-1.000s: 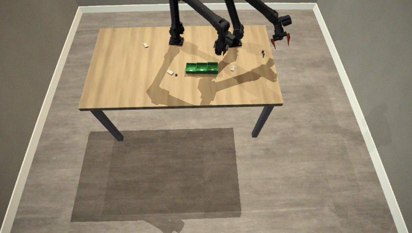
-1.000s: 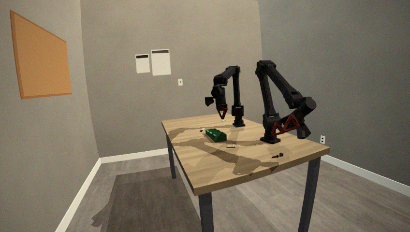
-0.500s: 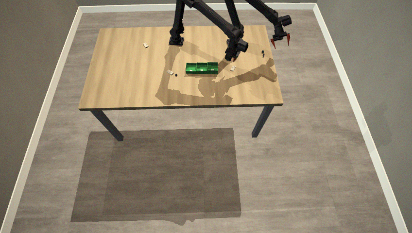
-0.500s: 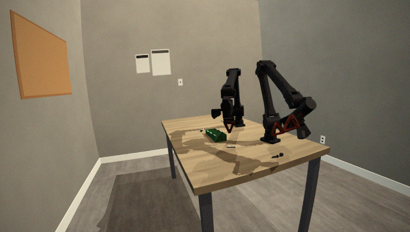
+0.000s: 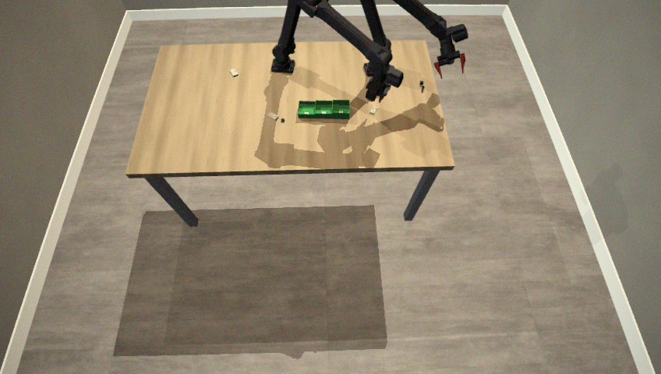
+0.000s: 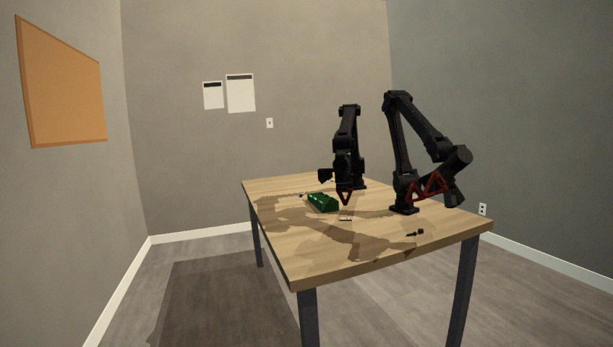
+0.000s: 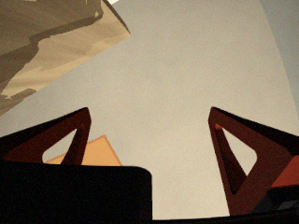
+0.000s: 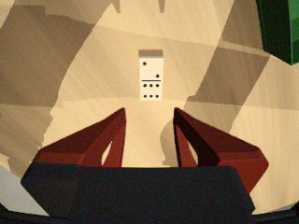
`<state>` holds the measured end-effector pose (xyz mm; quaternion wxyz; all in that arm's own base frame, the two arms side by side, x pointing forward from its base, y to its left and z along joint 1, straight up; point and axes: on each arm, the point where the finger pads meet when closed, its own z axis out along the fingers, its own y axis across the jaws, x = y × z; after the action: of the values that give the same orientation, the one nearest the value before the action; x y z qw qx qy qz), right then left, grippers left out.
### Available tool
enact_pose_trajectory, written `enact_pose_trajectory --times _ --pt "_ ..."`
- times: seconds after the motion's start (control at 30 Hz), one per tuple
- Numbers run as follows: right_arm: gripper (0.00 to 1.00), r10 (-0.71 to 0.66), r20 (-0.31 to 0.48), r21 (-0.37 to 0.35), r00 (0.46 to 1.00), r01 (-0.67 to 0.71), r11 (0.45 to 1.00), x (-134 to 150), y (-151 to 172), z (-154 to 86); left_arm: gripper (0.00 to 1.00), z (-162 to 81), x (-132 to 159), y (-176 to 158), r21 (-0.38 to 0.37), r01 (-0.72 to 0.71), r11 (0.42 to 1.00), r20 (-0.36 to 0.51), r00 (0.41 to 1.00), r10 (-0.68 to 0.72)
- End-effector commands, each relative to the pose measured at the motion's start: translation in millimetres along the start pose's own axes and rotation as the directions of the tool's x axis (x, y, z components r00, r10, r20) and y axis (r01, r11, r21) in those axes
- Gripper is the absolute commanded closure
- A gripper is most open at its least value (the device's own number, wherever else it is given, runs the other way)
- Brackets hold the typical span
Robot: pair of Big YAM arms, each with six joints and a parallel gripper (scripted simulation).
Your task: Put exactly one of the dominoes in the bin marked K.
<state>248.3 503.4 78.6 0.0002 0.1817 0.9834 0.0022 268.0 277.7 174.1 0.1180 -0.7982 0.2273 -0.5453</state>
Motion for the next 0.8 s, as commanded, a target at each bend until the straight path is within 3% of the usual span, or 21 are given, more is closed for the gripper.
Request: enact_pose_trajectory --times 0.0,0.27,0.7,0.73,0.77 --pt "0.61 0.014 0.003 -0.013 1.000 -0.014 1.000 -3 11 0 0.00 -5 1 -10 0.020 -0.010 1.000 0.005 1.000 0.010" --pt "0.61 0.007 0.003 -0.013 1.000 -0.007 1.000 2 1 -5 0.00 -5 1 -10 0.020 -0.010 1.000 0.005 1.000 0.010" --pt "0.61 0.002 0.004 -0.032 1.000 -0.002 0.999 0 10 -12 0.00 -5 1 -10 0.020 -0.010 1.000 0.005 1.000 0.010" --pt "0.61 0.001 0.001 0.005 1.000 -0.001 1.000 7 1 13 0.00 -5 1 -10 0.020 -0.010 1.000 0.005 1.000 0.010" --pt "0.61 0.001 0.001 0.007 1.000 -0.001 1.000 6 1 18 0.00 -5 1 -10 0.020 -0.010 1.000 0.005 1.000 0.010"
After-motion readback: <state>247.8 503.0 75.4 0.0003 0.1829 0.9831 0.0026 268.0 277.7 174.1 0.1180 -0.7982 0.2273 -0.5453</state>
